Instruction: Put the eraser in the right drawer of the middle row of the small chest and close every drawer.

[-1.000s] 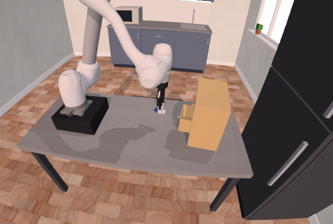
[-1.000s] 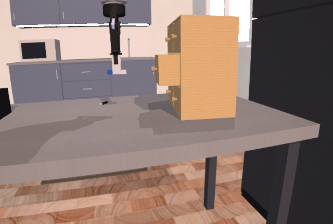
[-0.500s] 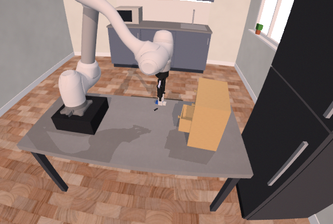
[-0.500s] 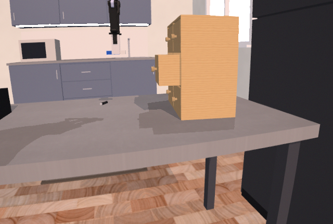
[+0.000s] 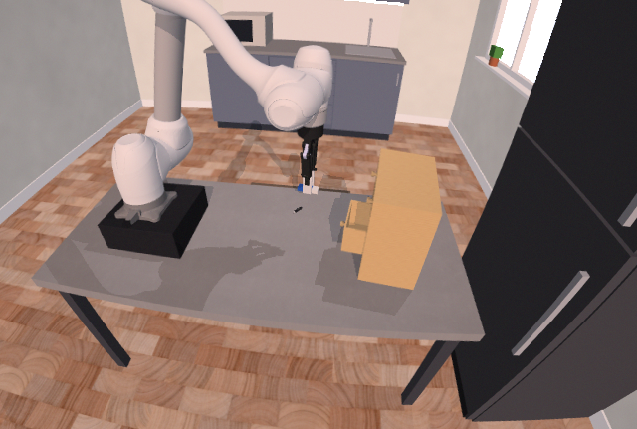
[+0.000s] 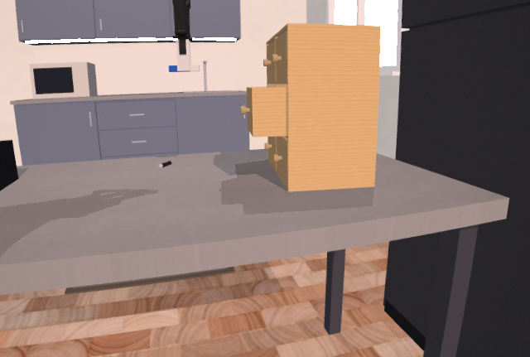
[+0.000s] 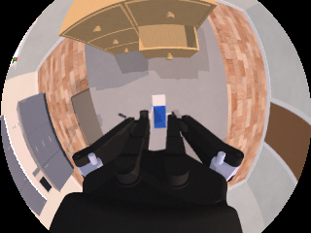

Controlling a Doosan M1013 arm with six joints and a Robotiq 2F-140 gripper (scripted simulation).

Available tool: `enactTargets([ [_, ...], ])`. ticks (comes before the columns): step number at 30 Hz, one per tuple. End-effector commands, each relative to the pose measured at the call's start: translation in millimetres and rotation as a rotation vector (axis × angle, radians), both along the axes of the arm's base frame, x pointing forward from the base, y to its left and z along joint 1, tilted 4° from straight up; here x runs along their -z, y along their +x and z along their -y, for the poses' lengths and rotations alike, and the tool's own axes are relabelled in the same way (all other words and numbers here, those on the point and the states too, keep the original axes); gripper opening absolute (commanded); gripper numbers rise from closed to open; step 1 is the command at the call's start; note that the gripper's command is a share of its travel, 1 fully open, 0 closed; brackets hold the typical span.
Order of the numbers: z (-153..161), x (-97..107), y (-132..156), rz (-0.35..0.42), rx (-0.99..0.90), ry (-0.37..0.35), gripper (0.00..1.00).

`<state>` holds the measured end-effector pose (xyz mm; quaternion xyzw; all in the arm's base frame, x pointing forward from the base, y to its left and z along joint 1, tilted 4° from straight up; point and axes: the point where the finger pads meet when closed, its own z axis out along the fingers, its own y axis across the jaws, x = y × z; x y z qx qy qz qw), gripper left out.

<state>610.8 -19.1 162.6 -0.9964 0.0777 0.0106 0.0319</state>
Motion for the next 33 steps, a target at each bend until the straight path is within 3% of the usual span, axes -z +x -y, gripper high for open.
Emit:
enactTargets([
  [1,0.1,-0.8,0.0,0.0,0.0,0.0,0.11],
  [17,-0.1,-0.3,-0.8,0.038,0.002,-0.006,0.11],
  [24,-0.5,1.0,-2.8,0.131,0.008,-0.021,0.11],
  [31,-1.1,3.2,-6.1,0.287,0.018,-0.045,0.11],
  [33,-1.1,3.2,-6.1,0.287,0.018,-0.045,0.11],
])
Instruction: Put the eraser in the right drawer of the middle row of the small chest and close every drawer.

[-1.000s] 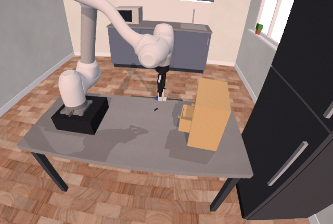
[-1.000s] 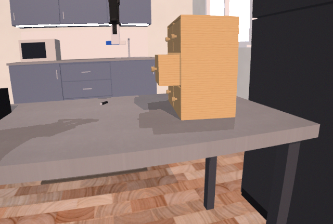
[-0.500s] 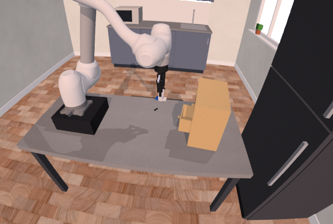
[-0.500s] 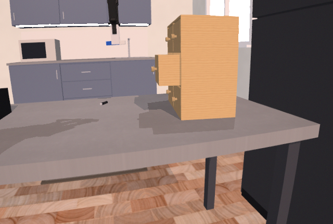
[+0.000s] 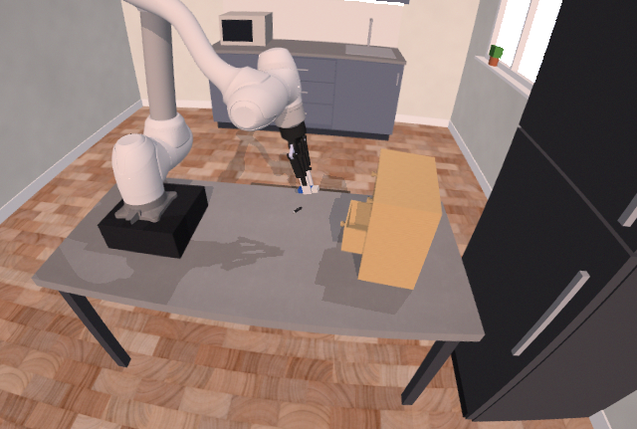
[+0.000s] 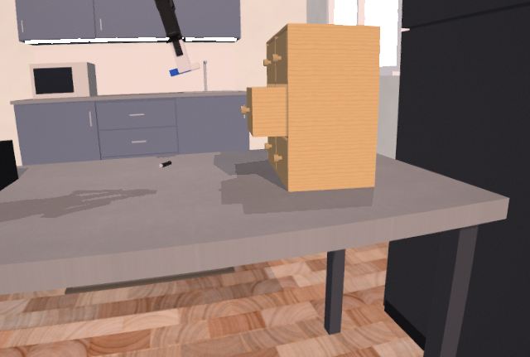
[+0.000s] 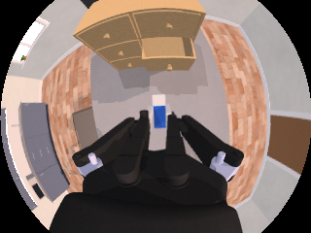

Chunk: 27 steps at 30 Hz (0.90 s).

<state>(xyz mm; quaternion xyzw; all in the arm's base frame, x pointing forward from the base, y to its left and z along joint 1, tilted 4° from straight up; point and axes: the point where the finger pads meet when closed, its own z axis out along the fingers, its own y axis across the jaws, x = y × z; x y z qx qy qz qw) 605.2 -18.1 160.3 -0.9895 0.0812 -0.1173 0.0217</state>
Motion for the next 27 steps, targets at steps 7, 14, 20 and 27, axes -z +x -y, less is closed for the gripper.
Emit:
enactTargets([
  [7,-1.0,3.8,-4.7,0.238,0.015,-0.037,0.11],
  [14,-1.9,7.0,-9.5,0.464,0.029,-0.073,0.11],
  [20,-3.6,7.9,-10.6,0.522,0.031,-0.078,0.11],
  [27,-5.8,7.8,-10.5,0.553,0.029,-0.077,0.11],
])
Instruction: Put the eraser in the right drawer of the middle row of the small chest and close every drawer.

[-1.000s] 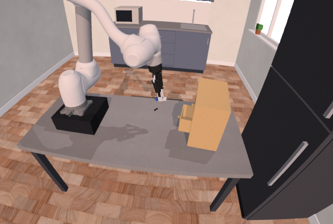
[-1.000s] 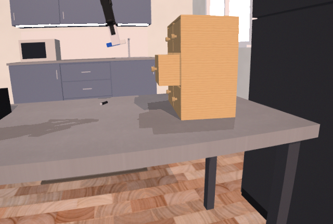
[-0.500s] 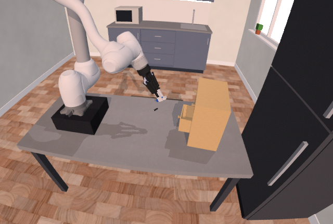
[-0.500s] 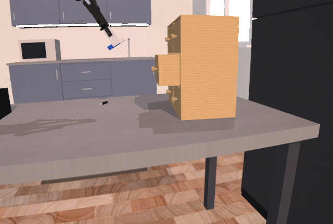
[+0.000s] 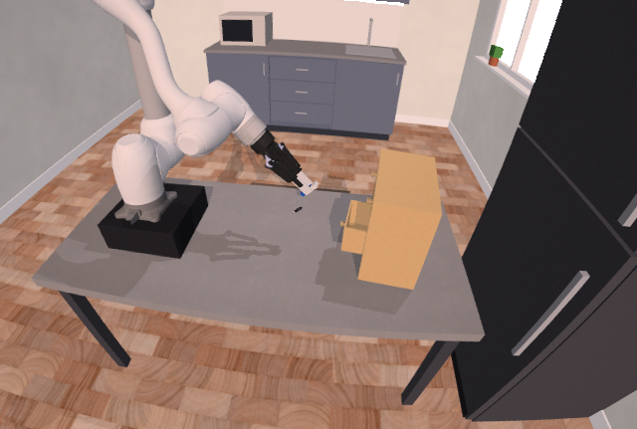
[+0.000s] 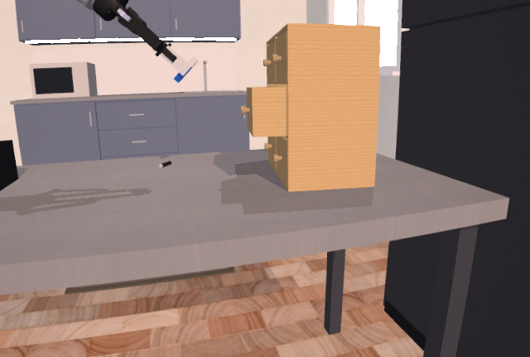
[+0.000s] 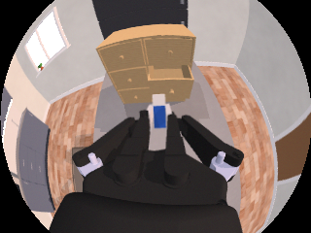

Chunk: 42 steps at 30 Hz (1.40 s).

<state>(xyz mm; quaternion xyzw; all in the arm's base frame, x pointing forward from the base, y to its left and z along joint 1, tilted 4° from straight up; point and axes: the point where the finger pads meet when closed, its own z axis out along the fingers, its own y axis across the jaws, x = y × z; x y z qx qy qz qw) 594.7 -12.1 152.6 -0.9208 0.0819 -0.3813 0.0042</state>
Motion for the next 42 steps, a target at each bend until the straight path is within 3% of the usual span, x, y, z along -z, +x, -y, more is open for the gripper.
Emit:
enactTargets([
  [1,0.8,0.2,-0.2,0.014,0.003,-0.004,0.11],
  [12,3.6,1.4,-2.3,0.07,0.013,-0.019,0.11],
  [22,2.5,4.4,-6.4,0.272,0.026,-0.05,0.11],
  [34,2.1,5.9,-8.6,0.377,0.033,-0.066,0.11],
  [42,2.0,6.2,-9.2,0.402,0.035,-0.07,0.11],
])
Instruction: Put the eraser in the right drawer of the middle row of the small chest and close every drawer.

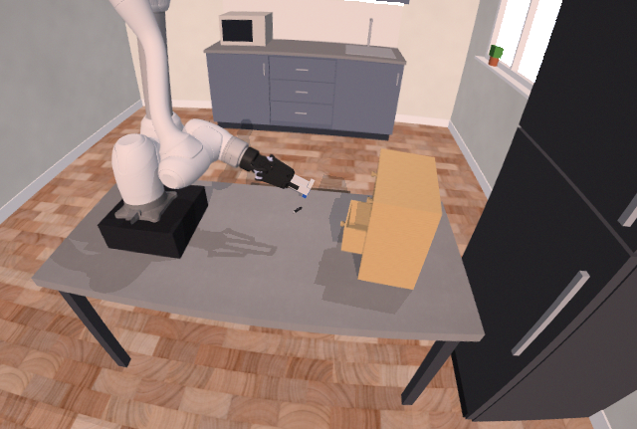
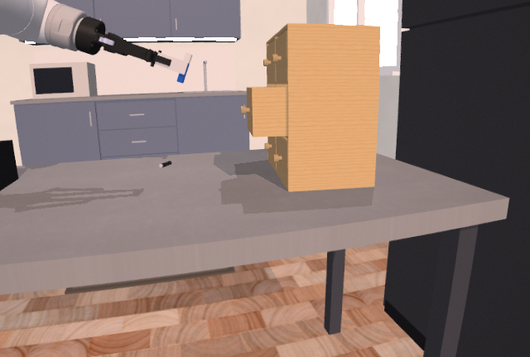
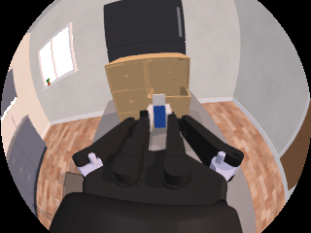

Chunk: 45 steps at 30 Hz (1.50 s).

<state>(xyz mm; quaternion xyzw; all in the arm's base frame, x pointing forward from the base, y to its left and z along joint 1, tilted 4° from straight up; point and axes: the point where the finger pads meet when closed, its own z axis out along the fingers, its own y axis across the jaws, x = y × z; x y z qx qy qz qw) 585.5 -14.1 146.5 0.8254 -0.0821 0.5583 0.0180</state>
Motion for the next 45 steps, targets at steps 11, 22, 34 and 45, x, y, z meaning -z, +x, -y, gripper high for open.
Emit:
enactTargets([
  [11,0.0,0.2,-0.2,0.011,0.001,-0.002,0.11],
  [22,0.6,0.3,3.9,0.011,0.001,-0.002,0.11],
  [34,3.3,0.7,20.8,0.011,0.001,-0.002,0.11],
  [45,8.7,1.7,55.8,0.011,0.001,-0.002,0.11],
])
